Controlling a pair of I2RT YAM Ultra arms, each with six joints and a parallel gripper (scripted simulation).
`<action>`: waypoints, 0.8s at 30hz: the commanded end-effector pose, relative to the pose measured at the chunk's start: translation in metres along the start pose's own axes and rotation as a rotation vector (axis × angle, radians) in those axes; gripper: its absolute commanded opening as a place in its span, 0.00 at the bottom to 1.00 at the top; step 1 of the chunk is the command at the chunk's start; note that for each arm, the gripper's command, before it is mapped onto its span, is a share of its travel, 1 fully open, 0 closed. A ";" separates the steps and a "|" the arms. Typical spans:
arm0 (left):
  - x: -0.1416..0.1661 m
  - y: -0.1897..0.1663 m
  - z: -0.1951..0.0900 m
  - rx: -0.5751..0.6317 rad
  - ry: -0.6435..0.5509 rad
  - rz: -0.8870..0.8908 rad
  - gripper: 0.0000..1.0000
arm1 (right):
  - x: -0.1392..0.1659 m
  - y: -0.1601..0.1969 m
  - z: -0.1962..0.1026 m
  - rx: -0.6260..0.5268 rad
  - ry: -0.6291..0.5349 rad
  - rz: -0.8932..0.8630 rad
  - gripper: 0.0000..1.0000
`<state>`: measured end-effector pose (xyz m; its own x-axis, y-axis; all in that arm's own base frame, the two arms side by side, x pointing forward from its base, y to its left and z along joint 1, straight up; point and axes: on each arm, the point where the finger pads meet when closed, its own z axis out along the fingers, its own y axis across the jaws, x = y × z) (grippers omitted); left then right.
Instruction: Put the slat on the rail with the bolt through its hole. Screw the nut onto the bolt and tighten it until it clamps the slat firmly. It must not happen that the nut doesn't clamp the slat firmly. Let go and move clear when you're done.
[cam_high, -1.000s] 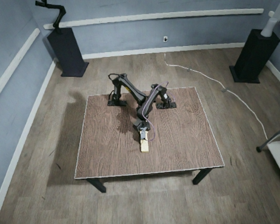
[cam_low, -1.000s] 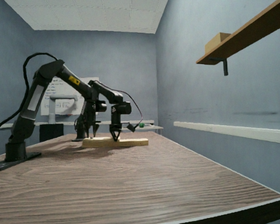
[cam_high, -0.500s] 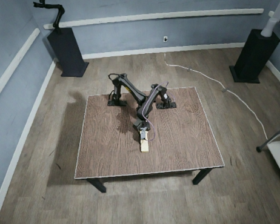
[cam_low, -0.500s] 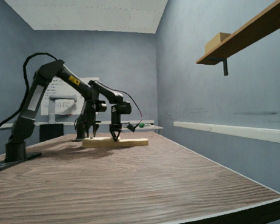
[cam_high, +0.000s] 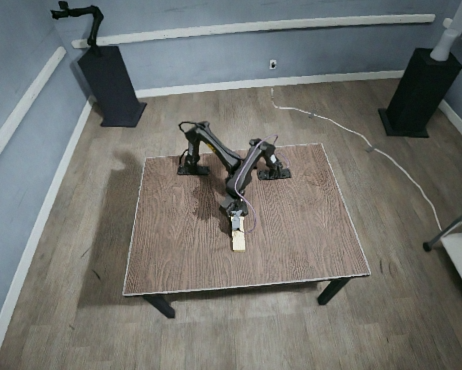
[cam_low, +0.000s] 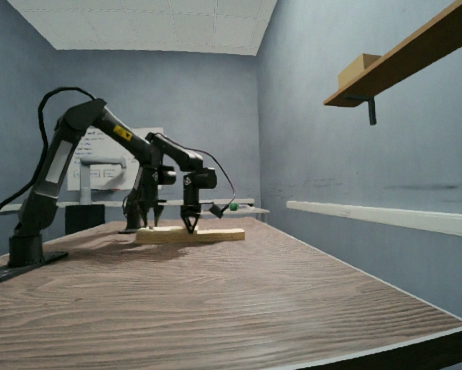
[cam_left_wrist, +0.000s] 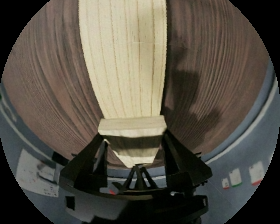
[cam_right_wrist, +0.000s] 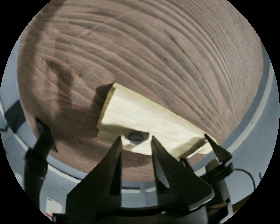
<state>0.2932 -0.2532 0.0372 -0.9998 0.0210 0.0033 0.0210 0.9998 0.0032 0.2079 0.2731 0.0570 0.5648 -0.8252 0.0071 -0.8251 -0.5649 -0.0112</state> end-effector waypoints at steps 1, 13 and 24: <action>-0.002 -0.001 -0.004 0.008 -0.010 0.001 0.72 | -0.001 -0.001 0.006 -0.002 -0.010 -0.008 0.34; -0.002 -0.001 -0.004 0.008 -0.010 0.001 0.72 | -0.001 -0.003 0.002 0.009 -0.008 -0.004 0.31; -0.002 -0.001 -0.004 0.008 -0.010 0.001 0.72 | -0.001 -0.004 -0.003 0.019 -0.007 0.000 0.16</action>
<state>0.2932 -0.2531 0.0373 -0.9998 0.0210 0.0032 0.0210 0.9998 0.0032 0.2089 0.2747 0.0562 0.5650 -0.8251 0.0049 -0.8249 -0.5650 -0.0167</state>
